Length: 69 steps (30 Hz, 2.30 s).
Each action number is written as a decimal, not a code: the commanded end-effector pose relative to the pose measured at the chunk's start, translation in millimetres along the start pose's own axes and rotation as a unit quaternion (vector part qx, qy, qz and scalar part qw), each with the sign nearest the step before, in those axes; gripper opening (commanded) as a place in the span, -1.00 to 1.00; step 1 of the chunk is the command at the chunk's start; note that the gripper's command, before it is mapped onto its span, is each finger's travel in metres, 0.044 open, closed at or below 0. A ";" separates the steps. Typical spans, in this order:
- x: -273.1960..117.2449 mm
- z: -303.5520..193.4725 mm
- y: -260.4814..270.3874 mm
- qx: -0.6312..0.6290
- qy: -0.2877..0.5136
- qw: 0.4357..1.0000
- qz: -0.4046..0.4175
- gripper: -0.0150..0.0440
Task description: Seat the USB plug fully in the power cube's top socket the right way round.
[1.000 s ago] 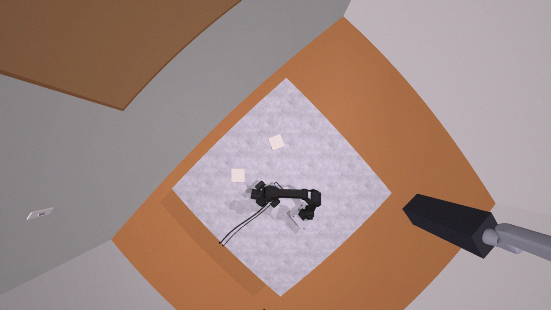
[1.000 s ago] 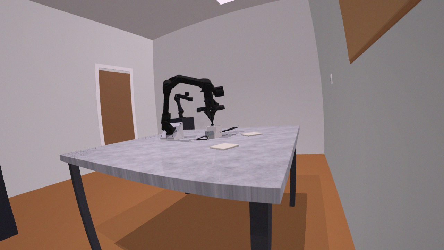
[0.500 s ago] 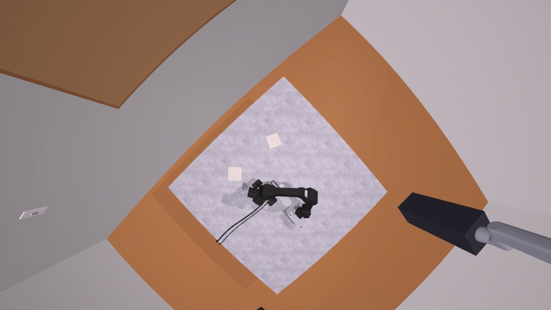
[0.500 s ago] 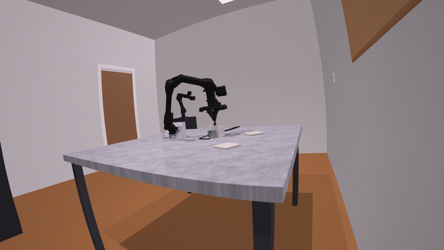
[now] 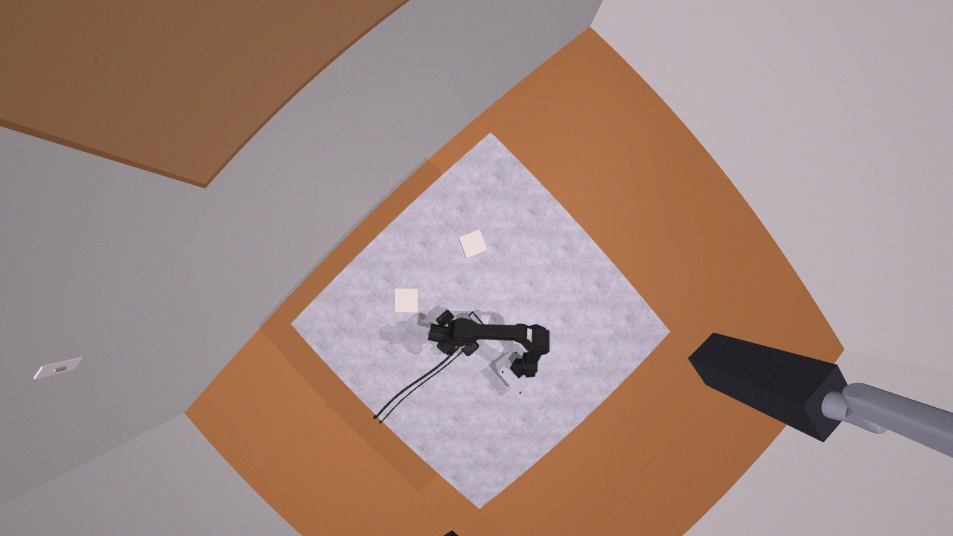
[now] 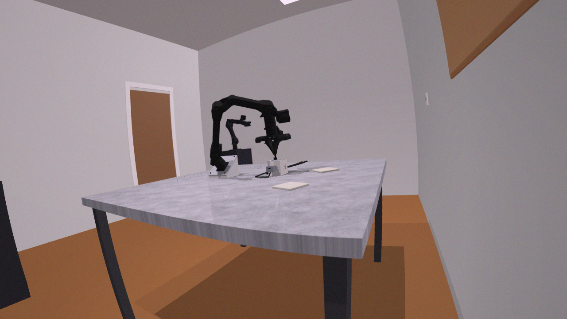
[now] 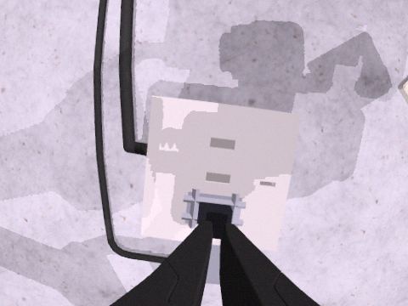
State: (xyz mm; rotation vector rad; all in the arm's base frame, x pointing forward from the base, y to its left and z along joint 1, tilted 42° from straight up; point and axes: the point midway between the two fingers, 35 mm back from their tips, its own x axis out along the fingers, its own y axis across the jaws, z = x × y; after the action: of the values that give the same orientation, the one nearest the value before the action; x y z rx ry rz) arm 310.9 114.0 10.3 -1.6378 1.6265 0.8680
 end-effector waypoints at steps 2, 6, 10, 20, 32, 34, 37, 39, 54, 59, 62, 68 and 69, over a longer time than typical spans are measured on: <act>1.0 -0.7 -0.1 -0.002 0.001 1.000 -0.001 -0.49; 1.5 -0.7 -0.1 -0.002 0.001 1.000 -0.001 -0.49; 2.0 -0.8 -0.1 -0.002 0.001 1.000 -0.001 -0.49; 3.1 -1.0 -0.1 -0.002 0.001 1.000 -0.001 -0.49; 4.2 -1.1 -0.1 -0.002 0.001 1.000 -0.001 -0.49; 4.2 -1.1 -0.1 -0.002 0.001 1.000 -0.001 -0.49; 4.2 -1.1 -0.1 -0.002 0.001 1.000 -0.001 -0.49; 4.2 -1.1 -0.1 -0.002 0.001 1.000 -0.001 -0.49; 4.2 -1.1 -0.1 -0.002 0.001 1.000 -0.001 -0.49; 4.2 -1.1 -0.1 -0.002 0.001 1.000 -0.001 -0.49; 2.0 1.0 -0.2 -0.001 -0.001 1.000 -0.003 -0.22; 2.0 1.0 -0.2 -0.001 -0.001 1.000 -0.003 -0.17; 2.0 1.0 -0.2 -0.001 -0.001 1.000 -0.003 -0.17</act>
State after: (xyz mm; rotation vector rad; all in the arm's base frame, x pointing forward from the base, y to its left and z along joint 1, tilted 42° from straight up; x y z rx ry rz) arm 311.1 113.4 8.1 -1.6409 1.6198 0.8689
